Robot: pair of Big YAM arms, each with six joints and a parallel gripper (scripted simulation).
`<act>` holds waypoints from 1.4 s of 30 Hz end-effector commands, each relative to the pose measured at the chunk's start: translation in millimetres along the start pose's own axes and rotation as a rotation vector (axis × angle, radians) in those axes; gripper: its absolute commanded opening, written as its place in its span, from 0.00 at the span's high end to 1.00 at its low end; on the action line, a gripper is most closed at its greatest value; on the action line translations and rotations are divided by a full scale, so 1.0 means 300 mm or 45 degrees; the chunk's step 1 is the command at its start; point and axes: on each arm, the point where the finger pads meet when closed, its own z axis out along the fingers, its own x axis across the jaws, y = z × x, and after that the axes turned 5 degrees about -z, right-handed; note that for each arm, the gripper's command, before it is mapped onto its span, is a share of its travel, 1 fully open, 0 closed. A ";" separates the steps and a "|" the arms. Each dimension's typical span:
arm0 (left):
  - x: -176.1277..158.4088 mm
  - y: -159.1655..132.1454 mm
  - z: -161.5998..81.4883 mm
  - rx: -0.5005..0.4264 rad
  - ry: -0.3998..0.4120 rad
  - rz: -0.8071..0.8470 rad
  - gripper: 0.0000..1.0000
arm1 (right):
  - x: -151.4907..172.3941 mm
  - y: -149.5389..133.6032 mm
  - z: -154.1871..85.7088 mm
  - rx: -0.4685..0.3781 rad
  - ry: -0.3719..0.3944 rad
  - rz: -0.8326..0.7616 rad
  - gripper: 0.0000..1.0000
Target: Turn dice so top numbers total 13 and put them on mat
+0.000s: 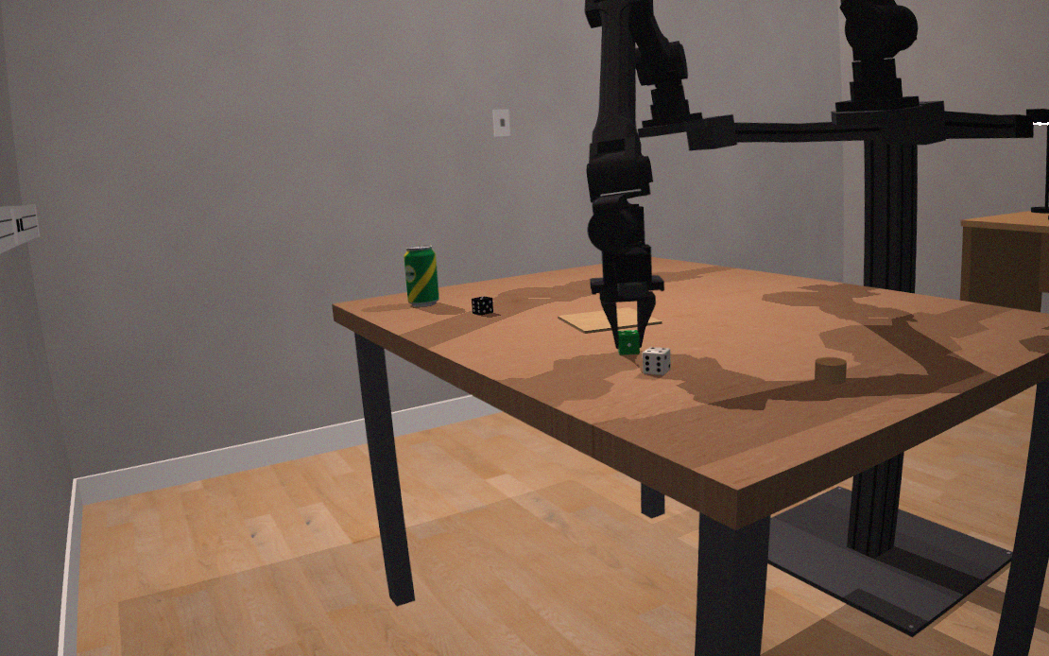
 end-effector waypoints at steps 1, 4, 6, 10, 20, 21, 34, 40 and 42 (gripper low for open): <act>-0.004 0.126 0.008 -0.086 -0.006 0.019 0.00 | -0.025 0.028 -0.070 -0.025 -0.010 0.000 0.74; -0.004 0.126 0.008 -0.086 -0.006 0.019 0.00 | -0.007 0.036 -0.121 -0.024 -0.008 -0.002 0.74; -0.004 0.126 0.008 -0.086 -0.006 0.019 0.00 | 0.008 0.041 -0.167 -0.026 -0.008 -0.001 0.74; -0.004 0.126 0.008 -0.086 -0.006 0.019 0.00 | 0.009 0.038 -0.269 -0.026 -0.009 -0.001 0.74; -0.004 0.126 0.008 -0.086 -0.006 0.019 0.00 | 0.018 -0.039 -0.277 0.043 0.015 0.001 0.74; -0.004 0.126 0.008 -0.086 -0.006 0.019 0.00 | 0.018 -0.039 -0.278 0.044 0.016 0.001 0.74; -0.004 0.126 0.008 -0.086 -0.006 0.019 0.00 | 0.004 -0.005 -0.295 0.018 0.005 0.004 0.74; -0.004 0.126 0.008 -0.086 -0.006 0.019 0.00 | 0.005 -0.010 -0.292 0.020 0.006 0.005 0.74; -0.004 0.126 0.008 -0.086 -0.006 0.019 0.00 | -0.005 -0.028 -0.277 0.010 0.002 0.025 0.74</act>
